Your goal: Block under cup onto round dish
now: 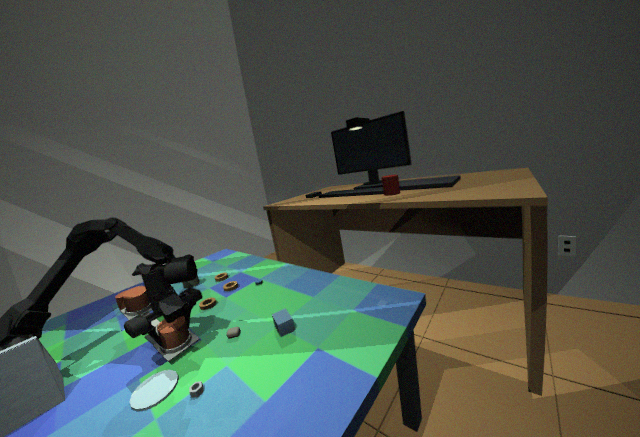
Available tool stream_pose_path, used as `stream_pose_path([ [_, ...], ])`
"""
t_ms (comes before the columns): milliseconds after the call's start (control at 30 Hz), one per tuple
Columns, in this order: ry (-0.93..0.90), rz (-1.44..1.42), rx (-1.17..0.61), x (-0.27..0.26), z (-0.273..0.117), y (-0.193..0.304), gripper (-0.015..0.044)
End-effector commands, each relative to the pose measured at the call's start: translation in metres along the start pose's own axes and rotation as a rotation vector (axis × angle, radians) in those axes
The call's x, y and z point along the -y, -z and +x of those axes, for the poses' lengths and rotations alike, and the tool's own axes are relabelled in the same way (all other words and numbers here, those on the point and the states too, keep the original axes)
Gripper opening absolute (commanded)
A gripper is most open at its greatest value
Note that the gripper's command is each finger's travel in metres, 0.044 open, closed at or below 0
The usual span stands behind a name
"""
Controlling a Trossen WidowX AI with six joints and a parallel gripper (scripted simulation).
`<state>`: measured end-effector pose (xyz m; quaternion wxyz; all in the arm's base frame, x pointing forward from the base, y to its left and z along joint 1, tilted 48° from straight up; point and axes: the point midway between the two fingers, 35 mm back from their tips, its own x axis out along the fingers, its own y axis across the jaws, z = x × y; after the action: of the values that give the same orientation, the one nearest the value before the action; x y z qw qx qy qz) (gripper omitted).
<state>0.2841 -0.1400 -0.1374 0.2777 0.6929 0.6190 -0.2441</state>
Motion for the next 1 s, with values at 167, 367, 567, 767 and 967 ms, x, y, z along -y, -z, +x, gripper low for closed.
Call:
stream_pose_path([
  [167, -0.004, 0.005, -0.003, 0.0, 0.001, 0.0, 0.0249],
  [367, -0.004, 0.005, -0.002, -0.001, -0.004, -0.001, 0.0091],
  [567, -0.004, 0.005, -0.001, -0.002, -0.012, -0.002, 0.0],
  [767, -0.004, 0.005, 0.0, -0.003, -0.019, -0.003, 0.0],
  [967, -0.004, 0.006, 0.001, -0.004, -0.026, -0.003, 0.0],
])
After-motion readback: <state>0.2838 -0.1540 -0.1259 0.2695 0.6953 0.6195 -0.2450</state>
